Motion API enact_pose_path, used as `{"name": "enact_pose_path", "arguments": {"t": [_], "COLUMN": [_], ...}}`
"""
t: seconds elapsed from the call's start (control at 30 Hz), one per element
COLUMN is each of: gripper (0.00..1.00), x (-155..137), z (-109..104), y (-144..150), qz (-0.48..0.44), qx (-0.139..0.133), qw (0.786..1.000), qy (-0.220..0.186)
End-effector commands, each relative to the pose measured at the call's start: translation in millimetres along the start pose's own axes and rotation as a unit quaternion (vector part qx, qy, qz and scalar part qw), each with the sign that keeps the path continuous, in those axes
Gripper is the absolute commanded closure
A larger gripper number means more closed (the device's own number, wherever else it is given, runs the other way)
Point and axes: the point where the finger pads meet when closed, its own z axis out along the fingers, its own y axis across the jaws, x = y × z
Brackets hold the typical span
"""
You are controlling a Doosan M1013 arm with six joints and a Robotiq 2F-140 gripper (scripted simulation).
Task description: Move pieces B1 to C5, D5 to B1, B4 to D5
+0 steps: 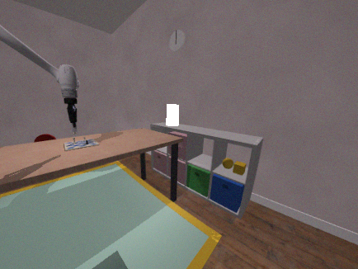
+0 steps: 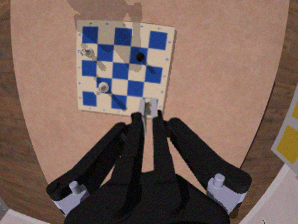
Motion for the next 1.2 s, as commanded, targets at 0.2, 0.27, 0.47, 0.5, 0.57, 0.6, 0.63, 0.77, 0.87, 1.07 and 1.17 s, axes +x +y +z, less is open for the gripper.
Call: {"name": "enact_pose_path", "arguments": {"t": [0.2, 0.27, 0.47, 0.5, 0.57, 0.6, 0.63, 0.77, 0.87, 1.07, 1.17], "gripper": [1.00, 1.00, 1.00, 1.00, 1.00, 1.00, 1.00, 1.00, 1.00, 1.00, 1.00], "x": [61.6, 65.1, 65.7, 65.7, 65.7, 65.7, 65.7, 65.7, 65.7, 65.8, 65.9], "z": [-0.6, -0.6, -0.6, -0.6, -0.6, -0.6, -0.6, 0.7, 1.7, 17.4, 30.3], "y": [-125.5, -135.7, -137.6, -137.6, -137.6, -137.6, -137.6, -137.6, -137.6, -137.5, -137.5], "qz": [0.097, 0.104, 0.105, 0.105, 0.105, 0.105, 0.105, 0.105, 0.105, 0.105, 0.105], "qx": [0.000, 0.000, 0.000, 0.000, 0.000, 0.000, 0.000, 0.000, 0.000, 0.000, 0.000], "qw": [0.995, 0.995, 0.994, 0.994, 0.994, 0.994, 0.994, 0.994, 0.994, 0.994, 0.994], "qy": [0.000, 0.000, 0.000, 0.000, 0.000, 0.000, 0.000, 0.000, 0.000, 0.000, 0.000]}}
